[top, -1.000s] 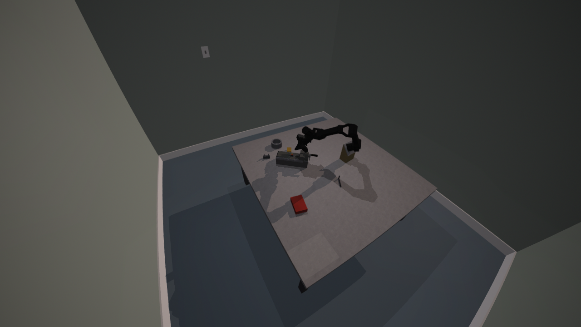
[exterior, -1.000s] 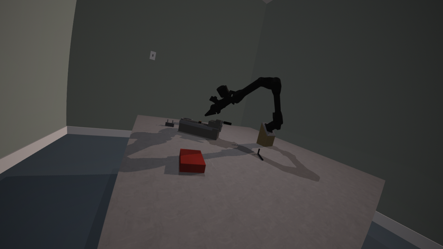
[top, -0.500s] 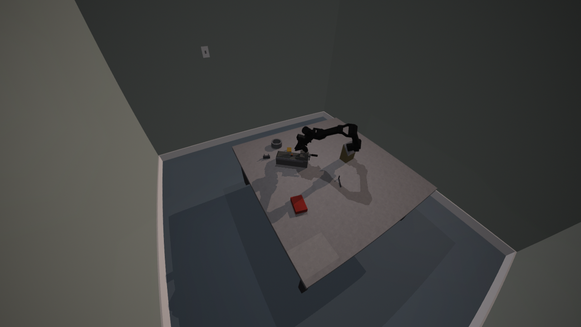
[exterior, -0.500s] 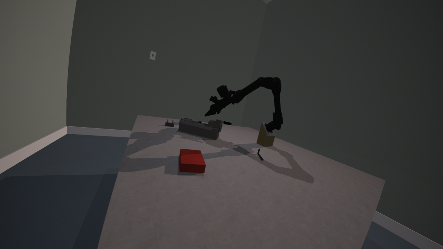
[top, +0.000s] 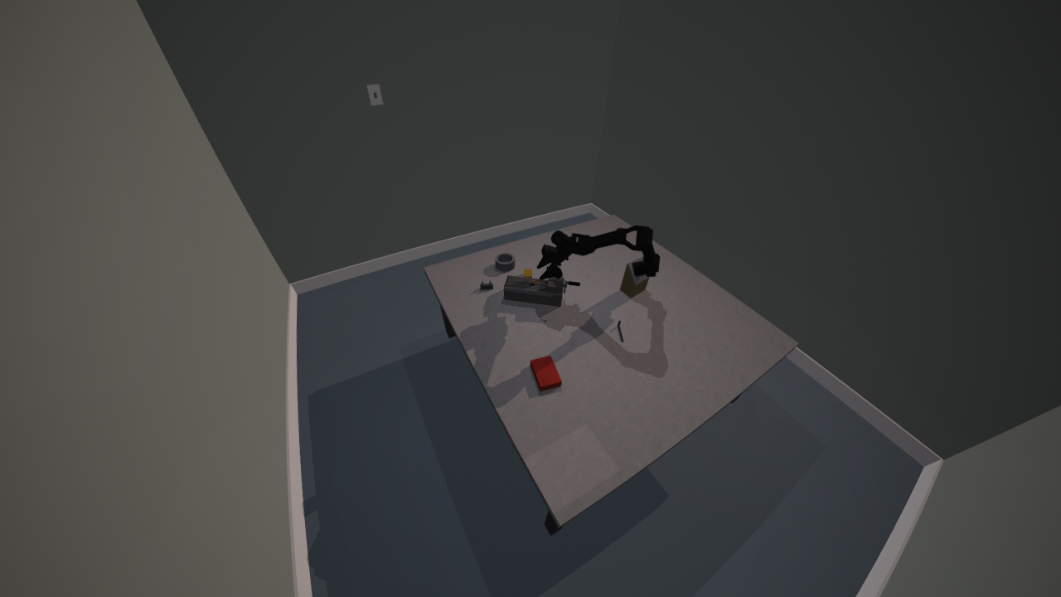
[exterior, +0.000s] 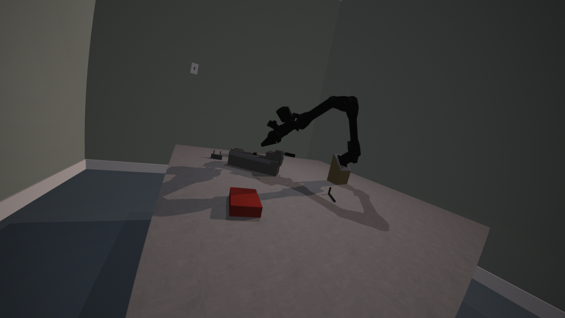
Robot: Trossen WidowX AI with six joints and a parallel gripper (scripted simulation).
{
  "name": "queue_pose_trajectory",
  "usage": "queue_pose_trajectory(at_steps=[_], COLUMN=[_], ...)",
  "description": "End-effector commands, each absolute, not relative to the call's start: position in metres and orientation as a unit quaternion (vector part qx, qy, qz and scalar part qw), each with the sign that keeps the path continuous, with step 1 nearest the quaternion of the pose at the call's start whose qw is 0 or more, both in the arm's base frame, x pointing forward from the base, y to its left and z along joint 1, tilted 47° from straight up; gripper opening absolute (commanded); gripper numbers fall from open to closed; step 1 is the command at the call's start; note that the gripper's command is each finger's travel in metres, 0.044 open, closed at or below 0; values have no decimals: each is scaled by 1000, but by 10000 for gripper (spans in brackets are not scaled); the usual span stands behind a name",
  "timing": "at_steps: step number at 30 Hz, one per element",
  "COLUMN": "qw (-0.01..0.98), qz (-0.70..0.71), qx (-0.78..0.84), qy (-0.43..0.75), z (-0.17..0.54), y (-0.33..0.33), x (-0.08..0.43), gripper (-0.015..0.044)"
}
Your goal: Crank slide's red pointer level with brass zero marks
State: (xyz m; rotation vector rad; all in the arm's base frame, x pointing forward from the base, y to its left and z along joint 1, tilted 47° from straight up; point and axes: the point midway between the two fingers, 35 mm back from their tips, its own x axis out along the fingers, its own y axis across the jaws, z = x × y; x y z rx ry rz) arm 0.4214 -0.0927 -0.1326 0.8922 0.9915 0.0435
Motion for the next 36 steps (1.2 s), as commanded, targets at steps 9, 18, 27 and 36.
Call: queue_pose_trajectory(at_steps=[9,18,27,36], qw=[786,786,785,785], qz=[20,20,20,20], qx=[414,414,414,414], qy=[460,460,460,460], z=[-133,-133,-133,-133], y=[-93,-93,-93,-93], x=[421,421,421,421], gripper=[125,0,0,105])
